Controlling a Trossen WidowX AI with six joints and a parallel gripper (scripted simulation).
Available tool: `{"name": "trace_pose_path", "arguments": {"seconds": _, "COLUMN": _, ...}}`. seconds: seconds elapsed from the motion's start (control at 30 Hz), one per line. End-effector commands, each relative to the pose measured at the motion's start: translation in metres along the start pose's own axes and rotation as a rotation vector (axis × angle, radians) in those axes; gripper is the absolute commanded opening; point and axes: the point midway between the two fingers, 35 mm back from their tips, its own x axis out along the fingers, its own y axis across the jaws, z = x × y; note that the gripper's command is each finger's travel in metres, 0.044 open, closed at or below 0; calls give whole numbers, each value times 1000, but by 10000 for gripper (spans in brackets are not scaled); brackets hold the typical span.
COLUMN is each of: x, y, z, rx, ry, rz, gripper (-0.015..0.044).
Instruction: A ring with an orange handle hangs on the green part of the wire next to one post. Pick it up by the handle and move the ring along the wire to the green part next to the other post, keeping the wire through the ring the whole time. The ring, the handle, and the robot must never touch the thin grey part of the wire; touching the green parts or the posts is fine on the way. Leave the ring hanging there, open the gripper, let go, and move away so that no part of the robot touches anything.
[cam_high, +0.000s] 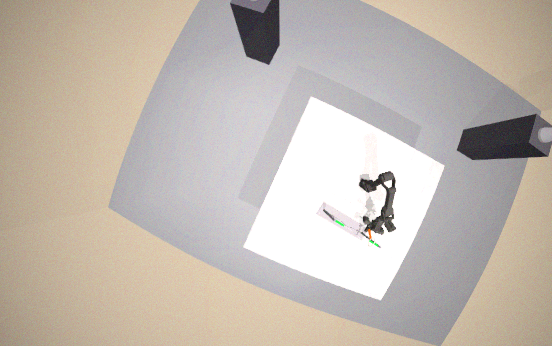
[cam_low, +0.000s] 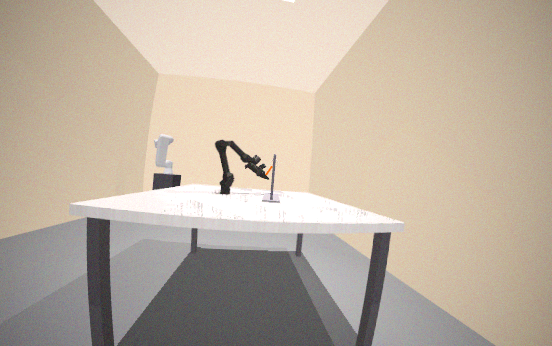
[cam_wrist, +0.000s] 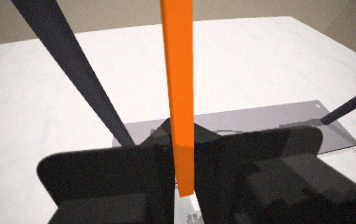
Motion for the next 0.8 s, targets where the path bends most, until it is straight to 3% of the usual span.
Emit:
{"name": "trace_pose_path", "arguments": {"seconds": 0.0, "x": 3, "y": -1, "z": -4, "rx": 5, "ry": -4, "rz": -6, "gripper": -150}}
{"name": "trace_pose_path", "arguments": {"seconds": 0.77, "x": 10, "y": 0, "z": -15, "rx": 5, "ry": -4, "rz": -7, "gripper": -150}}
